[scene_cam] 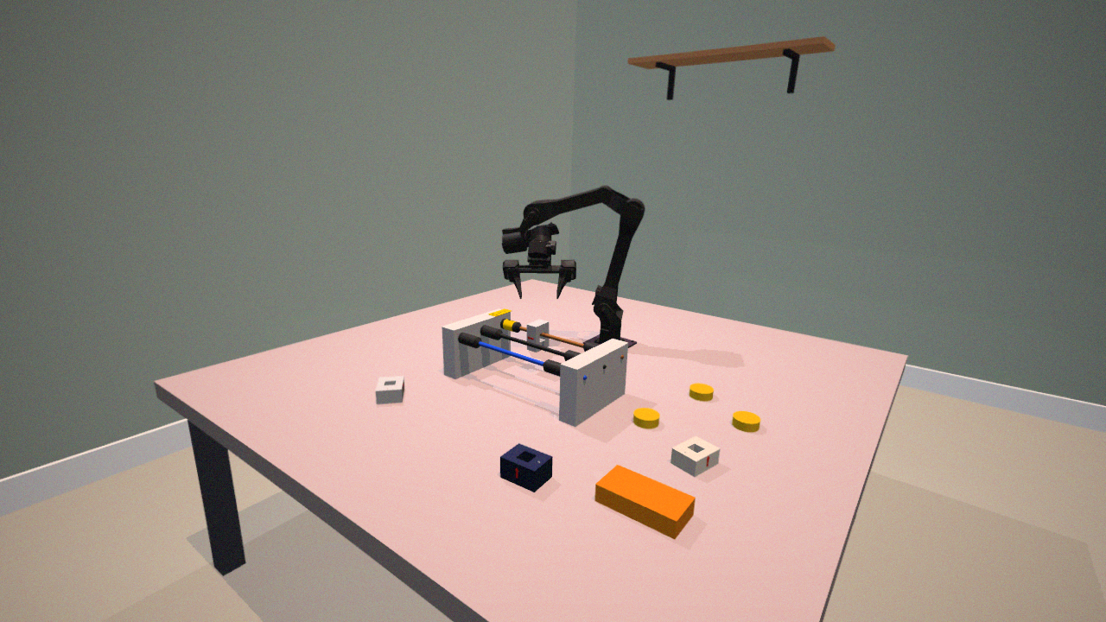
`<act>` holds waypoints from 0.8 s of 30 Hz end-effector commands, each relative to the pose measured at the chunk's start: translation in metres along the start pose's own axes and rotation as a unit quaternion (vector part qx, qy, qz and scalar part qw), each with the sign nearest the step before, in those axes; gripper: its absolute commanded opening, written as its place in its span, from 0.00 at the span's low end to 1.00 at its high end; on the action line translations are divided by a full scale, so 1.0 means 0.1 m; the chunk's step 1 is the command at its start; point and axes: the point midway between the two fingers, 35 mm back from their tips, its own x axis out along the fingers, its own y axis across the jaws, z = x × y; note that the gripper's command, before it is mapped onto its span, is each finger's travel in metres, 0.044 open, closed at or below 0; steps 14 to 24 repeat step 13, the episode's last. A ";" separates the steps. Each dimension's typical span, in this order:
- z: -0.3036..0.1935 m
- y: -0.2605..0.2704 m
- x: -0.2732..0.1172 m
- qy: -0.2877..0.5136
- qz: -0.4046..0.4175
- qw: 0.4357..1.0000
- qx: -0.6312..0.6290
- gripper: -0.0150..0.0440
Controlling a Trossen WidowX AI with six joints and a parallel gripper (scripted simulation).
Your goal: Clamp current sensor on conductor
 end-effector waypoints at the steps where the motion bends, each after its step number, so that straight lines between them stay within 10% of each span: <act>1: -0.01 0.00 0.00 0.003 -0.001 1.000 -0.001 1.00; 24: 0.01 0.03 0.07 0.034 0.020 0.999 -0.033 1.00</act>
